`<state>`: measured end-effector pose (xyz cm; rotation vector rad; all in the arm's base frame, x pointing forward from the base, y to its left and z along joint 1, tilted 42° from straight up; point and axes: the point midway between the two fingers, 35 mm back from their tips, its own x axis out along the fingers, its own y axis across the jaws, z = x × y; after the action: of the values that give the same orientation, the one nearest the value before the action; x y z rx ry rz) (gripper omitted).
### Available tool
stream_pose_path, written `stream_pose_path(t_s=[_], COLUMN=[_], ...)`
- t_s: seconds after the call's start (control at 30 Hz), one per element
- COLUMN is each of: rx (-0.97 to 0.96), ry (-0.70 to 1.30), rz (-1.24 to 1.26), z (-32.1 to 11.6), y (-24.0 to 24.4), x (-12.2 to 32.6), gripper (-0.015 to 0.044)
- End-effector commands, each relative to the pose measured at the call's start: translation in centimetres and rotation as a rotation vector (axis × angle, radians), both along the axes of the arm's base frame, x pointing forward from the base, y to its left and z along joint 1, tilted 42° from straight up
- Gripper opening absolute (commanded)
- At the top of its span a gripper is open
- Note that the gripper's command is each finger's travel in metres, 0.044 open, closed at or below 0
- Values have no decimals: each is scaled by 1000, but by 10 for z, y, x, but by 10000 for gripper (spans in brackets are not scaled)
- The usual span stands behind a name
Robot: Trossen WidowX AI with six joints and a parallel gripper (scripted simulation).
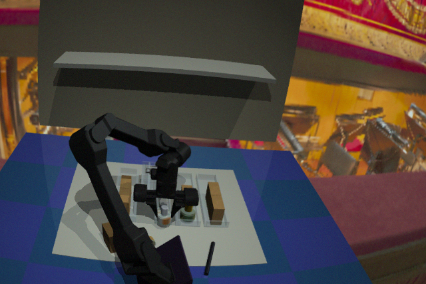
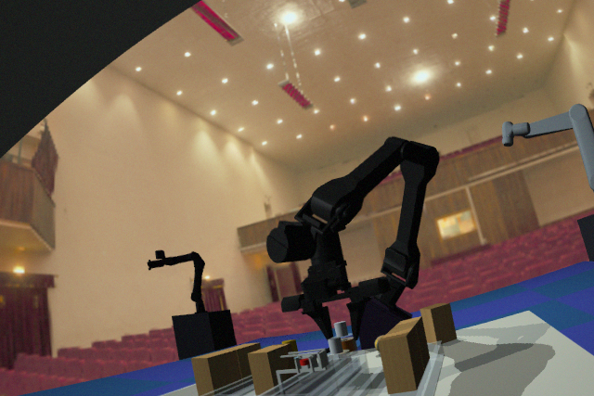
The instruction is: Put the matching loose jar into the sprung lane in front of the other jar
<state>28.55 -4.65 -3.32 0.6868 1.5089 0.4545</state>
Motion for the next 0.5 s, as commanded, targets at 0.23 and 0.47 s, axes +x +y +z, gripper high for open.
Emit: stream_pose_path(t_s=[0.23, 0.47], rx=[3, 3], ry=[-4, -4], rz=[-3, -3], z=[0, 0], y=[-1, -1], x=[6, 9], gripper=[0, 0])
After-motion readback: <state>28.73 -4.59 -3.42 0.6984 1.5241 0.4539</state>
